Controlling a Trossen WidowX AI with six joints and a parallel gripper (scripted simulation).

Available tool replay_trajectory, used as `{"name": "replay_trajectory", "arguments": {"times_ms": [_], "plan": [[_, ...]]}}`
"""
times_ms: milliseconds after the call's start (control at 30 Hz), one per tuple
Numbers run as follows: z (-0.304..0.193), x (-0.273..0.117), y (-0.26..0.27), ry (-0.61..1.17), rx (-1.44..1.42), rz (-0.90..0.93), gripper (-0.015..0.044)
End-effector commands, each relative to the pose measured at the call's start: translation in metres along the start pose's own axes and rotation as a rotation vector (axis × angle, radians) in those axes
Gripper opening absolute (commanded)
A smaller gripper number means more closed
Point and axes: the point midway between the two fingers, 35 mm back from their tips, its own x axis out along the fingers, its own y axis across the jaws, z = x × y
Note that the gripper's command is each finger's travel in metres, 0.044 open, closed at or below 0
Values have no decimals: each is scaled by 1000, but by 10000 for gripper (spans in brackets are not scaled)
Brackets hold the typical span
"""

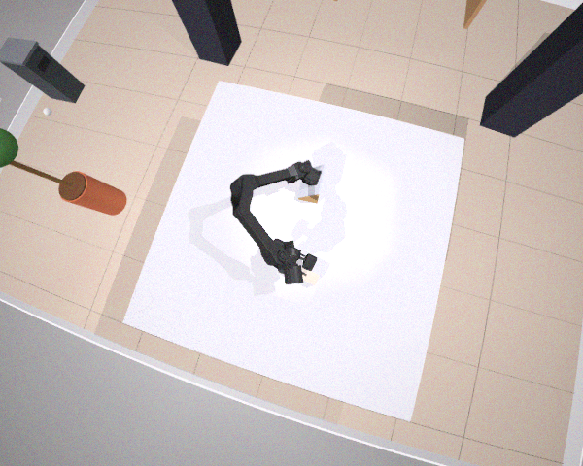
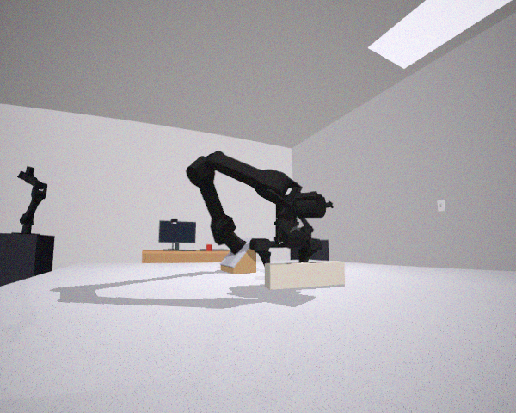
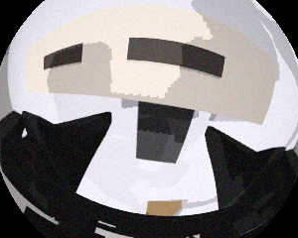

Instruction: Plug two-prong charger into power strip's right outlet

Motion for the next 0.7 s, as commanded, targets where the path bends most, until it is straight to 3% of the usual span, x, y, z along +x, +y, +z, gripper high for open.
{"name": "replay_trajectory", "arguments": {"times_ms": [0,667], "plan": [[-1,-1,-1,-8,10,0,440],[-19,0,1,-8,10,0,440]]}}
